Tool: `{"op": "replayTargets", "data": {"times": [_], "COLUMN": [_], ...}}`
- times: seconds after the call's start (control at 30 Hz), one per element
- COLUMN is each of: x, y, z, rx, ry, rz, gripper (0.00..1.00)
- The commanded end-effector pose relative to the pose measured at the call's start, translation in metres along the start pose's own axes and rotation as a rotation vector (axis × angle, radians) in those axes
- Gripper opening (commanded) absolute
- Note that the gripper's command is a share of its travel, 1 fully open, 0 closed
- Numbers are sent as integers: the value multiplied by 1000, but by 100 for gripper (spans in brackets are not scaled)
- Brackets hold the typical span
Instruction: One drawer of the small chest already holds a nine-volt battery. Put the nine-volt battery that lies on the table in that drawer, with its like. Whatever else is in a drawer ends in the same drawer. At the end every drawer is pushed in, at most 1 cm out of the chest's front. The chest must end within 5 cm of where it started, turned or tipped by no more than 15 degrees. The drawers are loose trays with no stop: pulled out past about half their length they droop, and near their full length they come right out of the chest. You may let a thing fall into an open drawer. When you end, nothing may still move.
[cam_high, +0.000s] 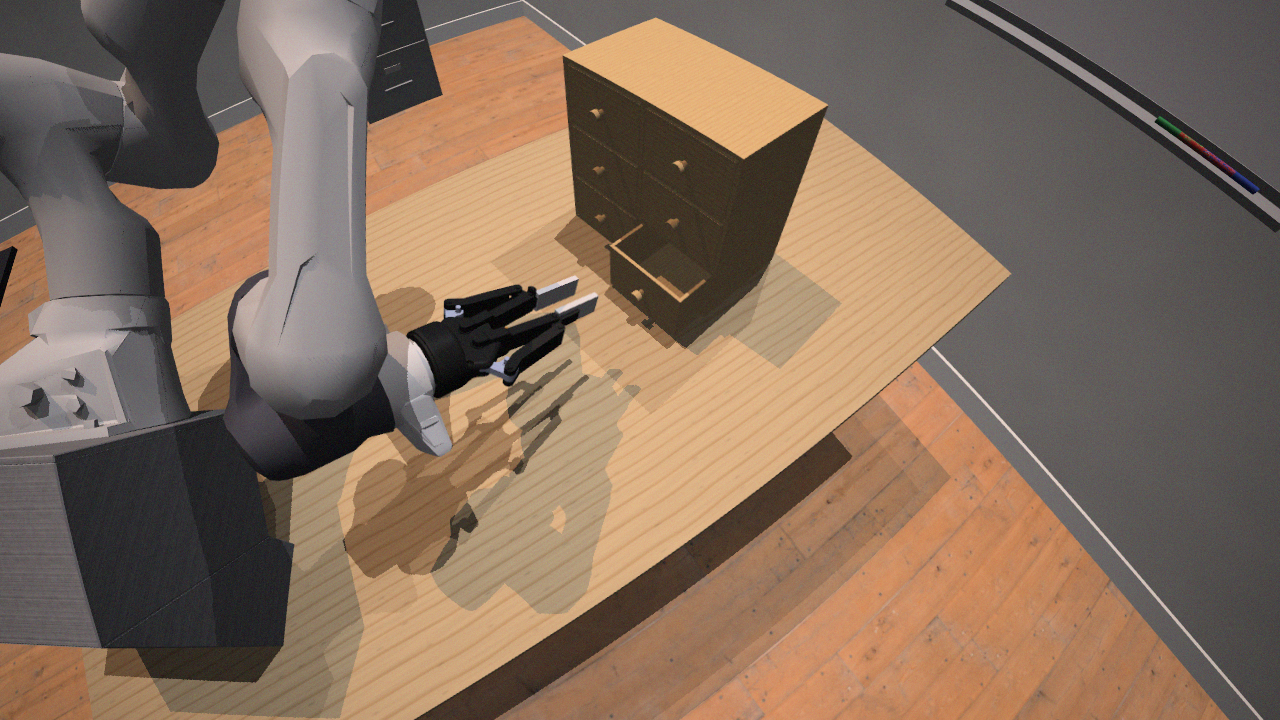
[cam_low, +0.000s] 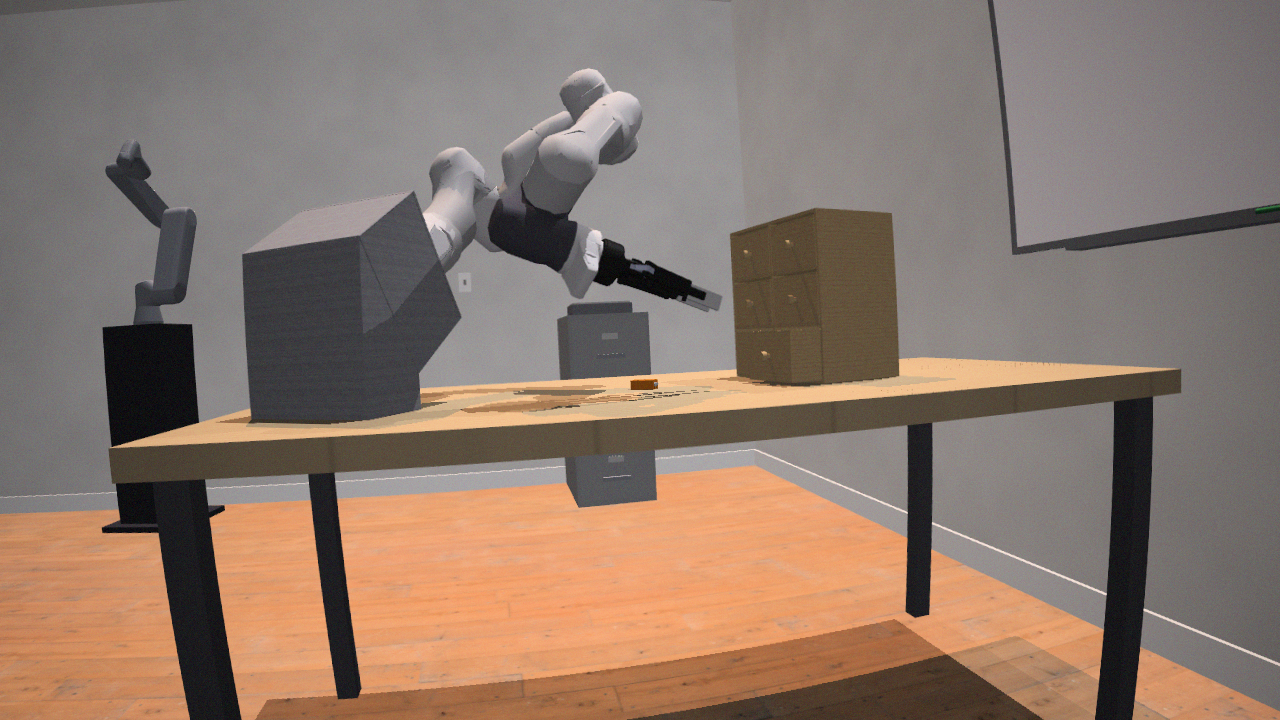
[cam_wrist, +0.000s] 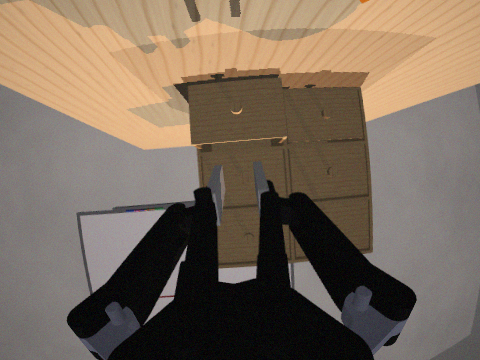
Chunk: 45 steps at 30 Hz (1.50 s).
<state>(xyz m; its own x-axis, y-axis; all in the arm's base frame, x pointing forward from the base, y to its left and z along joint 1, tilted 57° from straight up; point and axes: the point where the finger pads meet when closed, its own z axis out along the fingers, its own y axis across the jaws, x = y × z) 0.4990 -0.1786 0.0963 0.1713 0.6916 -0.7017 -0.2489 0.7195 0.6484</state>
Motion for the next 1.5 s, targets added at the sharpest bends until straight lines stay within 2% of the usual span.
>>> {"op": "replayTargets", "data": {"times": [0.0,0.37,0.6,0.83,0.9,1.33,1.4,1.47], "x": [0,-5,-11,-20,-20,-41,-44,-44], "y": [1,1,1,0,0,0,0,0], "z": [-3,-13,-28,-47,-47,-96,-102,-102], "rx": [-1,-2,-3,-4,-4,-7,-8,-8], "ry": [22,120,252,437,437,888,945,945], "rz": [14,14,13,13,13,12,12,12], "gripper": [20,20,20,20,20,20,20,20]}}
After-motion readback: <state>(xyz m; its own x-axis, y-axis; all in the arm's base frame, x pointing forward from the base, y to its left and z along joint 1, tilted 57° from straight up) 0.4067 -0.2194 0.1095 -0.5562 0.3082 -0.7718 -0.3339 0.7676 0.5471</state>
